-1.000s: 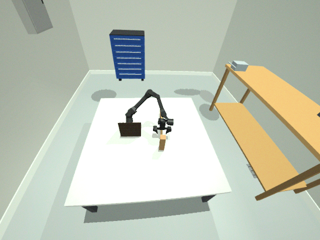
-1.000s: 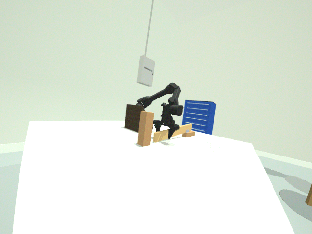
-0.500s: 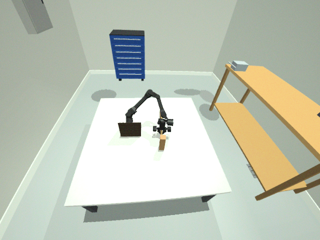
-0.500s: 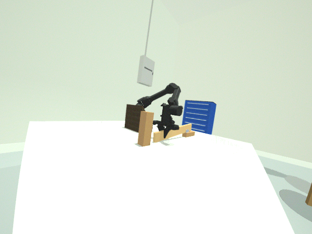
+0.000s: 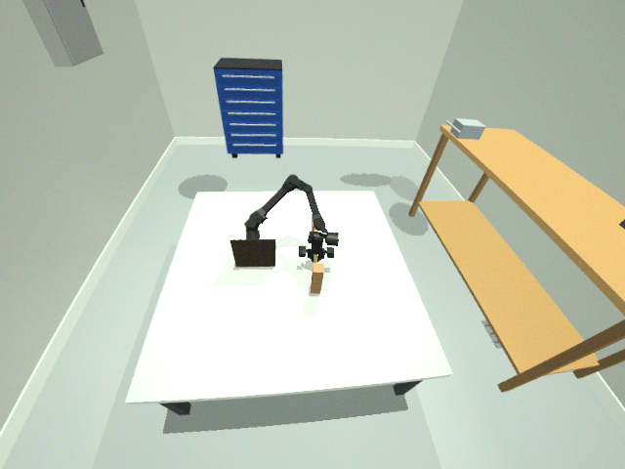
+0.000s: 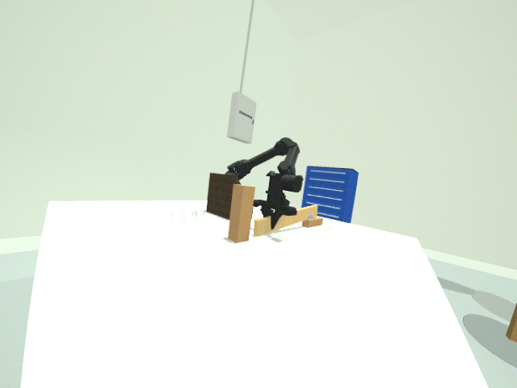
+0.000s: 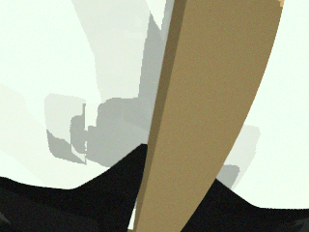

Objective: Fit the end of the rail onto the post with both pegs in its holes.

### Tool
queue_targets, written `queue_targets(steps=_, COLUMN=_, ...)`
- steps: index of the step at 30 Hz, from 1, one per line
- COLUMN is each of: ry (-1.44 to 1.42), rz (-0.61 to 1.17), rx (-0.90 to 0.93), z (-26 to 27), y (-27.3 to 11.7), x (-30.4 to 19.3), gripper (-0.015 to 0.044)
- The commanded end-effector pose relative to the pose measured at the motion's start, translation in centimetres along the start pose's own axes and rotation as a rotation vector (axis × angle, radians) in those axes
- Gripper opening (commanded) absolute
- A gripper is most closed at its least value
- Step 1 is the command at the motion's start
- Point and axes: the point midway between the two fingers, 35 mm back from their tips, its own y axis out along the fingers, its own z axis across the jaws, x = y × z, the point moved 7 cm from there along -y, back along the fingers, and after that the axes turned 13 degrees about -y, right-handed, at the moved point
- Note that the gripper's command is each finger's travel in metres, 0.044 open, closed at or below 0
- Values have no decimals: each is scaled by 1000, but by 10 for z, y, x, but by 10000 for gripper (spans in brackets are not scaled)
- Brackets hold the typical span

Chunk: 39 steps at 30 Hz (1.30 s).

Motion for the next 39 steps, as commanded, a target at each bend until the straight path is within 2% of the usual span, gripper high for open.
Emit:
queue_targets(steps=1, ry=-1, rz=-6, rx=-2, z=0, y=0, x=0, gripper=0)
queue_targets(steps=39, ry=-2, rz=-4, rx=-2, z=-8, y=-18, x=-3, gripper=0)
